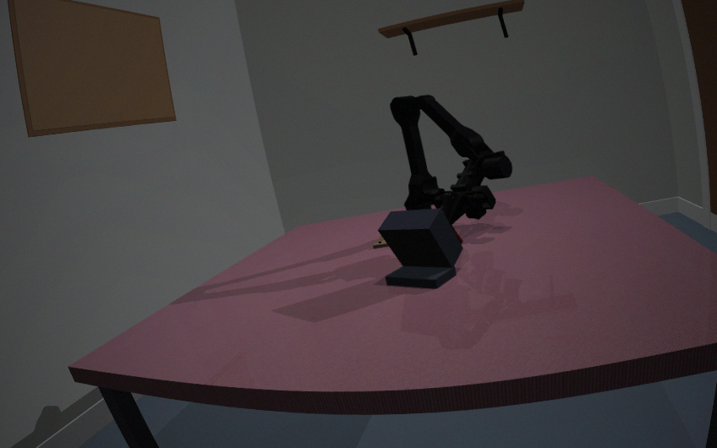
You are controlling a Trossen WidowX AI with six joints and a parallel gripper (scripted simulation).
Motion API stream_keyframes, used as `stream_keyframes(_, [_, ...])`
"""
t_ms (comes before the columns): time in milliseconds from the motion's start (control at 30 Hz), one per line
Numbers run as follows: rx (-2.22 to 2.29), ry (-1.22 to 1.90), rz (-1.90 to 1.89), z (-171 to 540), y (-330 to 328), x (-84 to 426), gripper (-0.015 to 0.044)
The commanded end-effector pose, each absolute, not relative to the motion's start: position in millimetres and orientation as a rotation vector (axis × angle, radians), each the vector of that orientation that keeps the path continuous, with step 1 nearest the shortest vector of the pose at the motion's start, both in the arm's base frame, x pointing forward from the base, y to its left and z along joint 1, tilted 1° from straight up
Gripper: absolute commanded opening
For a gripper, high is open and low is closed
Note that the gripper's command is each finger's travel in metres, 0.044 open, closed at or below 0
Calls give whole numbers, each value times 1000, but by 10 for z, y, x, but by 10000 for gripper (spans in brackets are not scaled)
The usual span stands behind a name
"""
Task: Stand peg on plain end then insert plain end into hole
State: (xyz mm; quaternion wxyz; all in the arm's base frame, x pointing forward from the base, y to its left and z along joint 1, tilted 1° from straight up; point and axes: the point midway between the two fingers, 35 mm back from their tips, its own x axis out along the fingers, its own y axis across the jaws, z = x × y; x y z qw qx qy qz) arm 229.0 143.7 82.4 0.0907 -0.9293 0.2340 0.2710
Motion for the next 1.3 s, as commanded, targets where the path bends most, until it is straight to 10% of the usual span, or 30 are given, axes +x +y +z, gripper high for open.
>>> stream_keyframes(0, [-2787,707,760,815,1436,2262,49])
stream_keyframes(1267, [-2907,745,431,806,1536,2069,49])
